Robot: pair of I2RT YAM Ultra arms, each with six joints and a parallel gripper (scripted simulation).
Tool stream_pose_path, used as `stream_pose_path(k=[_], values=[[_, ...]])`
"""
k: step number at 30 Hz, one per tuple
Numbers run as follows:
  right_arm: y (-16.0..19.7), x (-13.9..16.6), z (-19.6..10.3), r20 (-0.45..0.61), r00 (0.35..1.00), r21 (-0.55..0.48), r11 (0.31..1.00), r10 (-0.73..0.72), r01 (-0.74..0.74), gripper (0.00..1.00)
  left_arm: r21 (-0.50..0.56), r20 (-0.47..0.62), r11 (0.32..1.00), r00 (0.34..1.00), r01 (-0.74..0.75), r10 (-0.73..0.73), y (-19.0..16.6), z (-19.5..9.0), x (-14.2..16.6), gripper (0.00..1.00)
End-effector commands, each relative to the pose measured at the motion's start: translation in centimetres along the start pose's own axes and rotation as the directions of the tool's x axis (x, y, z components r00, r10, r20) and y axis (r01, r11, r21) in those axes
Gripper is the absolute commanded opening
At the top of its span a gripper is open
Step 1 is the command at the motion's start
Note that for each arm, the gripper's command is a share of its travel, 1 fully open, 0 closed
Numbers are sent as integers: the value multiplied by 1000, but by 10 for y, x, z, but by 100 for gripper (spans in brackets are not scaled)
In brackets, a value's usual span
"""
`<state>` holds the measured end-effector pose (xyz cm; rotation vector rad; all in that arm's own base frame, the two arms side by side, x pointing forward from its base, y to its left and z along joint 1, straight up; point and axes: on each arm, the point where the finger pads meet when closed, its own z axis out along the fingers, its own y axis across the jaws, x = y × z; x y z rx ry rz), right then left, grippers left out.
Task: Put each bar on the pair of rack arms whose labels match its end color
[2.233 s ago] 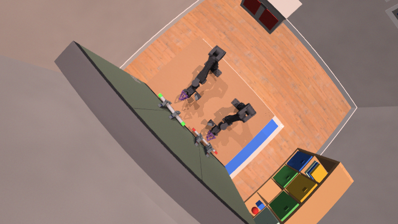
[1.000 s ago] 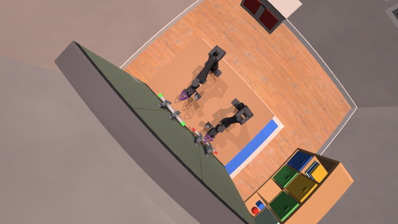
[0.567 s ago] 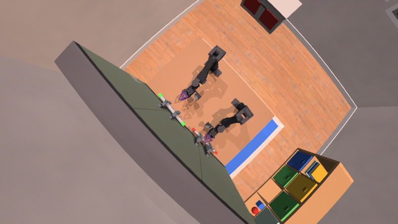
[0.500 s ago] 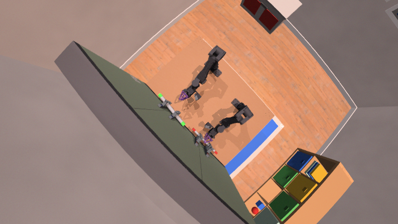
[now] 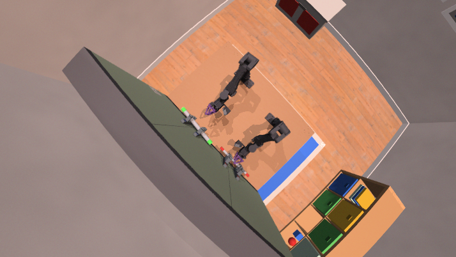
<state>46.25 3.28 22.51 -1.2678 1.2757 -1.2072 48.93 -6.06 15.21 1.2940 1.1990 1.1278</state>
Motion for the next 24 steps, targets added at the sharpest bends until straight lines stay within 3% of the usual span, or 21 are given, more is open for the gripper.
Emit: stream_pose_path(k=[1, 18, 24], values=[[-17, 0, -6, -1, 1000, 38, 999, 19, -19, 100, -65, -7, 998, 1000, 5, -5, 32, 3, 5, 100], [-16, 0, -6, -1, 1000, 37, 999, 19, -19, 100, -65, -6, 998, 1000, 5, -6, 41, 1, 5, 100], [-16, 0, -6, -1, 1000, 35, 999, 18, -18, 100, -65, -6, 998, 1000, 5, -6, 41, 1, 5, 61]])
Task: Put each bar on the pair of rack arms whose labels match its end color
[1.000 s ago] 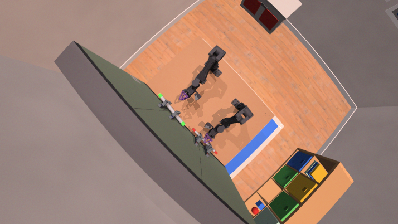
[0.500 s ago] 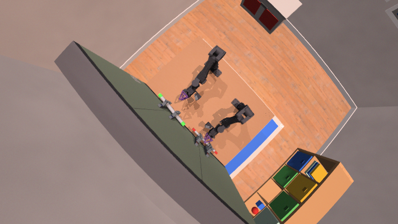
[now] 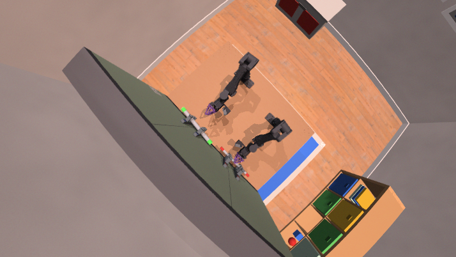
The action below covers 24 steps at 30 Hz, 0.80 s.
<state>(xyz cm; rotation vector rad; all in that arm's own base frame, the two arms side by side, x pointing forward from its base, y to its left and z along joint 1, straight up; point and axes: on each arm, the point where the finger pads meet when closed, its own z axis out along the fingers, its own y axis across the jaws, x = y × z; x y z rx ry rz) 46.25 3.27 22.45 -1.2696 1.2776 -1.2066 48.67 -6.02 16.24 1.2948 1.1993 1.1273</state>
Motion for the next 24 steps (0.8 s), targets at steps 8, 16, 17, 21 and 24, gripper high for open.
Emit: stream_pose_path(k=[8, 16, 17, 21, 24], values=[[-16, 0, -6, -1, 1000, 38, 999, 19, -19, 100, -66, -6, 998, 1000, 5, -6, 31, 5, 4, 7], [-16, 0, -6, -1, 1000, 36, 999, 19, -19, 100, -66, -7, 998, 1000, 5, -6, 31, 7, 4, 0], [-16, 0, -6, -1, 1000, 36, 999, 19, -19, 100, -66, -7, 998, 1000, 5, -6, 31, 7, 4, 0], [-16, 0, -6, -1, 1000, 36, 999, 19, -19, 100, -66, -7, 998, 1000, 5, -6, 31, 9, 4, 0], [-16, 0, -6, -1, 1000, 36, 999, 19, -19, 100, -66, -7, 998, 1000, 5, -6, 31, 10, 4, 0]])
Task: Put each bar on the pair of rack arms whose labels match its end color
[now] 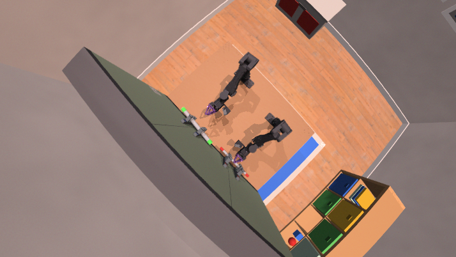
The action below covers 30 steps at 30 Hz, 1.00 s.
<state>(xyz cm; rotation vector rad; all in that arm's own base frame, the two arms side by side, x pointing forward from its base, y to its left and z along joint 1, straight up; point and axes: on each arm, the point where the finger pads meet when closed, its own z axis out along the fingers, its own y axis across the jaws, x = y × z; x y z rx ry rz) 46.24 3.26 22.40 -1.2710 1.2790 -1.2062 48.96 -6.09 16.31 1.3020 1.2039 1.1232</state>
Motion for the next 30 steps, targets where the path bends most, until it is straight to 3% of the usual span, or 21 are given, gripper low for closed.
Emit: stream_pose_path(k=[1, 30], values=[[-17, 0, -6, -1, 1000, 38, 999, 19, -19, 100, -75, -8, 997, 1000, 6, -7, 31, 7, 5, 0], [-16, 0, -6, -1, 1000, 35, 999, 18, -18, 100, -74, -9, 997, 1000, 6, -7, 36, 12, 5, 0]])
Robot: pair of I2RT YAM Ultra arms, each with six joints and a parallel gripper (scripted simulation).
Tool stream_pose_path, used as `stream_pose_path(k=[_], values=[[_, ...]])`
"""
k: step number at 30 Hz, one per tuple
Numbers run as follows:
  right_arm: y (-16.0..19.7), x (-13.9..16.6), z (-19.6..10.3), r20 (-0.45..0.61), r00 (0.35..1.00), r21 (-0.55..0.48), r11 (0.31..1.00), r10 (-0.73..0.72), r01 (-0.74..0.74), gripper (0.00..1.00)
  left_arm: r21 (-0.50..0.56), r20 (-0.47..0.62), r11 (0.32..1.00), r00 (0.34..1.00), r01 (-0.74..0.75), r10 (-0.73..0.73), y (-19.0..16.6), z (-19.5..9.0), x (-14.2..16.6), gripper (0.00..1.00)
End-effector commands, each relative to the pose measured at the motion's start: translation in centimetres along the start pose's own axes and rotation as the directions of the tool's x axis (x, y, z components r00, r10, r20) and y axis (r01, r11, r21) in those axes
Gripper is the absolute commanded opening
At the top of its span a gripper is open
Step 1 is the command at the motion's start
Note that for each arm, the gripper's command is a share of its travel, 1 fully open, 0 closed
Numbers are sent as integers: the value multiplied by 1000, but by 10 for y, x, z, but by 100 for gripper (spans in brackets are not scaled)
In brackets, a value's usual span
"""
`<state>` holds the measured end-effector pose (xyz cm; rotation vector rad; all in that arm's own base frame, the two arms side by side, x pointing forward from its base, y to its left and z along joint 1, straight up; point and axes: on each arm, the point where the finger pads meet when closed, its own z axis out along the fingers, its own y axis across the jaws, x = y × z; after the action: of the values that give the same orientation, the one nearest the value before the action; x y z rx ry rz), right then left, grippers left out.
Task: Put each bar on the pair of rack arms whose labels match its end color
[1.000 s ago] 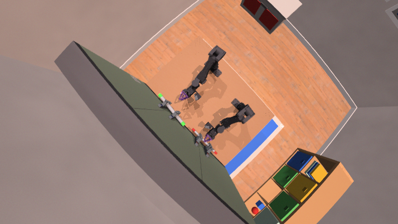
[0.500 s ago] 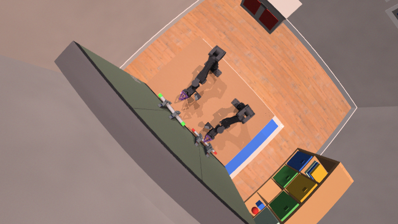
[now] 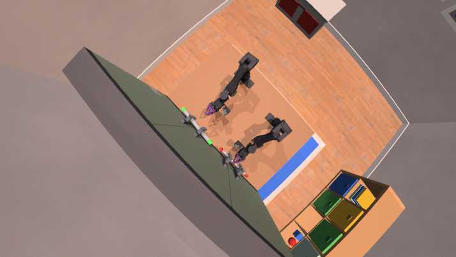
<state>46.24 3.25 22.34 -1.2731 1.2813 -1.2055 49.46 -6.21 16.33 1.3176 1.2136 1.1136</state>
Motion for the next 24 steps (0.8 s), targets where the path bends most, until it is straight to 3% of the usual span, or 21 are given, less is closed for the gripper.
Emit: stream_pose_path(k=[1, 24], values=[[-17, 0, -6, -1, 1000, 38, 999, 19, -19, 100, -92, -11, 996, 1000, 7, -8, 36, 6, 6, 0], [-16, 0, -6, -1, 1000, 37, 999, 19, -19, 100, -92, -12, 996, 1000, 7, -8, 55, 5, 6, 0]])
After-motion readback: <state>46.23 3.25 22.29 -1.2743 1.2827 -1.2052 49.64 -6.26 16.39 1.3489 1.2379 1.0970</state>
